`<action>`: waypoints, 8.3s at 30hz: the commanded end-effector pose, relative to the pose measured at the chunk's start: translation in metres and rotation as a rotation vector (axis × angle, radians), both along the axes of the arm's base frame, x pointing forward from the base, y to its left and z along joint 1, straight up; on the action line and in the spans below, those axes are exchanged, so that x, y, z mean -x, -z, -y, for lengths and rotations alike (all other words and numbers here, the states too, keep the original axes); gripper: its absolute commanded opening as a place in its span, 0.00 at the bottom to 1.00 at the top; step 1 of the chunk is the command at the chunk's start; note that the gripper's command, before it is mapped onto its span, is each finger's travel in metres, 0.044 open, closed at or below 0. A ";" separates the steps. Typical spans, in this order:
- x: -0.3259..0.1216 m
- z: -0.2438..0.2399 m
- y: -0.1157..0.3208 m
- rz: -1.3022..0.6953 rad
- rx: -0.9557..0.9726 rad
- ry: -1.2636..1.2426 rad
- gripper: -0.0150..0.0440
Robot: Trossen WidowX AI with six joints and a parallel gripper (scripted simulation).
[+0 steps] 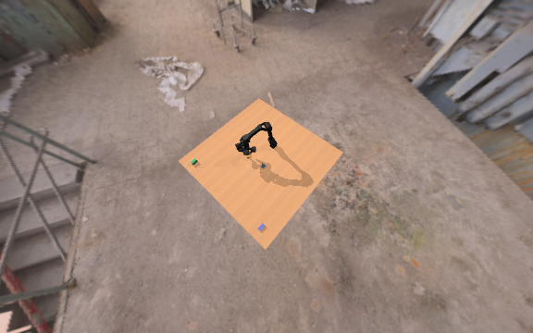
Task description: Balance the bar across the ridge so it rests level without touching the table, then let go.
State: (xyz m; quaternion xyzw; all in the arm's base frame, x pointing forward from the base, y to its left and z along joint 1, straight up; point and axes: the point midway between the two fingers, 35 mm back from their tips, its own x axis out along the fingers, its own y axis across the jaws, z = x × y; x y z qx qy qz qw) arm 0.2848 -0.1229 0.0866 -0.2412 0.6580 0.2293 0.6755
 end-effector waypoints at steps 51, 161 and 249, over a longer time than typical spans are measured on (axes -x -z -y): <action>0.001 0.000 0.039 -0.005 -0.002 -0.001 0.44; -0.018 -0.217 -0.079 -0.003 -0.035 0.762 0.25; -0.017 -0.219 -0.033 -0.004 -0.036 0.787 0.25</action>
